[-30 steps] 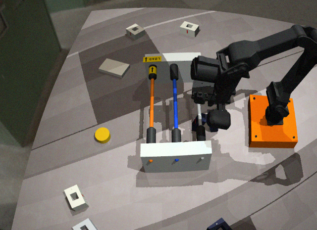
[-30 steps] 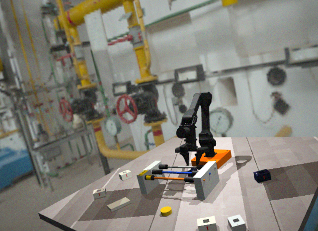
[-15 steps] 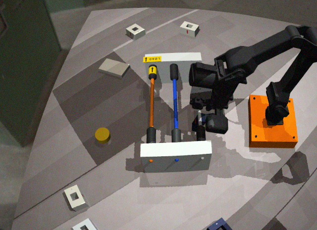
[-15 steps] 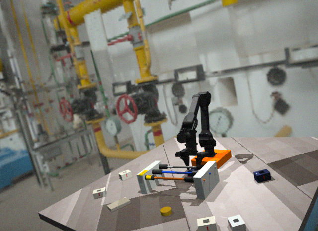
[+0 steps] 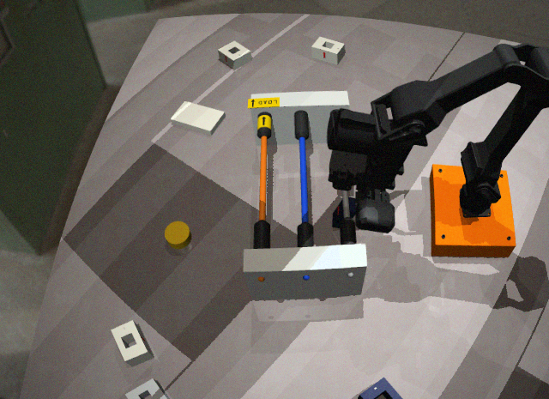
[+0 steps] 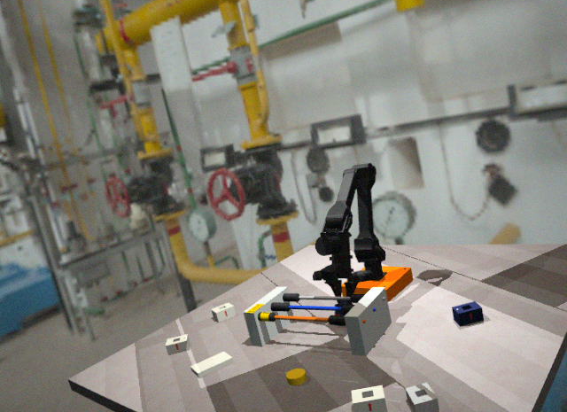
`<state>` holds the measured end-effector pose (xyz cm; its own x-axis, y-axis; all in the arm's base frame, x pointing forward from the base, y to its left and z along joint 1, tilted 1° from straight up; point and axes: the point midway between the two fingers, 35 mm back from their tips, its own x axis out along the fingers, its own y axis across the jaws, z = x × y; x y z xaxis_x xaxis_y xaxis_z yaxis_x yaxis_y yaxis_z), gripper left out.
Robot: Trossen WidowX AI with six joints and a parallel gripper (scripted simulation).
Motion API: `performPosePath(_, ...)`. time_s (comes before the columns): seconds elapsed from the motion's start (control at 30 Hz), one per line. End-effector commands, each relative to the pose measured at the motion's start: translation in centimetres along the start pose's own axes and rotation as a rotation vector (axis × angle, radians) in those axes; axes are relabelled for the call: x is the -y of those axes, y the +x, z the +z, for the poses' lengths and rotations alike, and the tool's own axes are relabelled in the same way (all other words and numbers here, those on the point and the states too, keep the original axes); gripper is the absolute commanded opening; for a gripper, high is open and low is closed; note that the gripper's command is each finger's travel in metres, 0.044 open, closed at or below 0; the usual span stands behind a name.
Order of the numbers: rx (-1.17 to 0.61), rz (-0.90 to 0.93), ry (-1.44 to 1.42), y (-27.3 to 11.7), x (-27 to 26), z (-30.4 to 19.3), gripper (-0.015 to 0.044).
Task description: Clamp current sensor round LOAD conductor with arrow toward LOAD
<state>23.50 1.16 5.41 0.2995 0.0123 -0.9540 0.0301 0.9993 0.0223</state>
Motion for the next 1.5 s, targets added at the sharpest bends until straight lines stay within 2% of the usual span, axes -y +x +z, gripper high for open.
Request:
performPosePath(0.0, 0.0, 0.001, 0.0, 0.0, 0.0, 0.0, 0.0082)
performPosePath(0.1, 0.0, 0.001, 0.0, 0.0, 0.0, 0.0, 0.0062)
performPosePath(0.2, -0.002, -0.005, 0.003, -0.2, 0.1, 0.1, 0.0)
performPosePath(0.83, -0.007, -0.005, 0.003, -1.7, 0.5, -5.2, 0.0)
performPosePath(1.03, -0.007, -0.005, 0.003, -1.6, 0.6, -5.5, 0.0)
performPosePath(1.37, -0.014, -0.001, 0.0, -1.5, 0.5, -5.2, 0.0262)
performPosePath(1.4, -0.014, -0.001, 0.0, -1.5, 0.5, -5.2, 0.028)
performPosePath(1.47, -0.014, -0.001, 0.0, -1.5, 0.5, -5.2, 0.028)
